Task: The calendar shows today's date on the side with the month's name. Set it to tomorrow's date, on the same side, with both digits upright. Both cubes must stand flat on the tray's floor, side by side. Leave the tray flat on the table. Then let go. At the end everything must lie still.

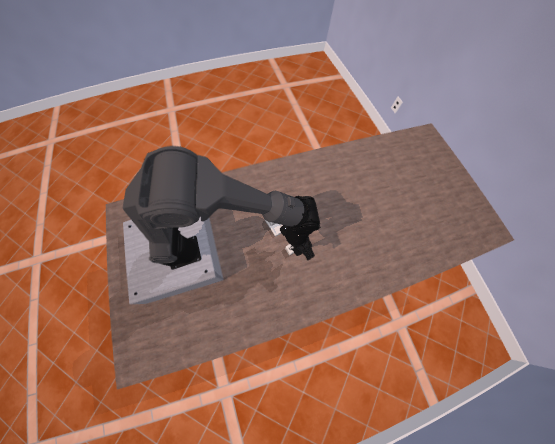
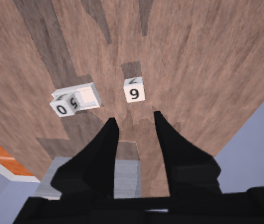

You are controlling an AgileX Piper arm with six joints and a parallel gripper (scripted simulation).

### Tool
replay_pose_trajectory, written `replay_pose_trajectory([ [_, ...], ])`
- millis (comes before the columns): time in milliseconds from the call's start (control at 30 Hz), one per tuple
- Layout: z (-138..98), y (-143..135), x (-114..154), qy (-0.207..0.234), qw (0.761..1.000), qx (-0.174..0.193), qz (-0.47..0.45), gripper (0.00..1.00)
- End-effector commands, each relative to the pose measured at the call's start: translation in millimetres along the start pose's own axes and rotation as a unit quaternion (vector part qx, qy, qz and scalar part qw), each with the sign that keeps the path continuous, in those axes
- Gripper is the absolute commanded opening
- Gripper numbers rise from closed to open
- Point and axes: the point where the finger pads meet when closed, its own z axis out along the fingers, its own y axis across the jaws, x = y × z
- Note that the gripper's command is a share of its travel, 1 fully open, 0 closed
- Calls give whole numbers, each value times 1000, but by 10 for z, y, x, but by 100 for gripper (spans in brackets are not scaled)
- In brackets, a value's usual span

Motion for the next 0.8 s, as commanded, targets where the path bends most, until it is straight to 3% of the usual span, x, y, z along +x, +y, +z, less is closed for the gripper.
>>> replay_pose_trajectory([
  [0,-59,0,-11,-2,1000,1,-1,61],
  [200,-96,3,-5,-1,1000,0,-1,61],
  [233,-96,3,-4,-1,1000,0,-1,100],
  [767,-96,3,-4,-1,1000,0,-1,100],
])
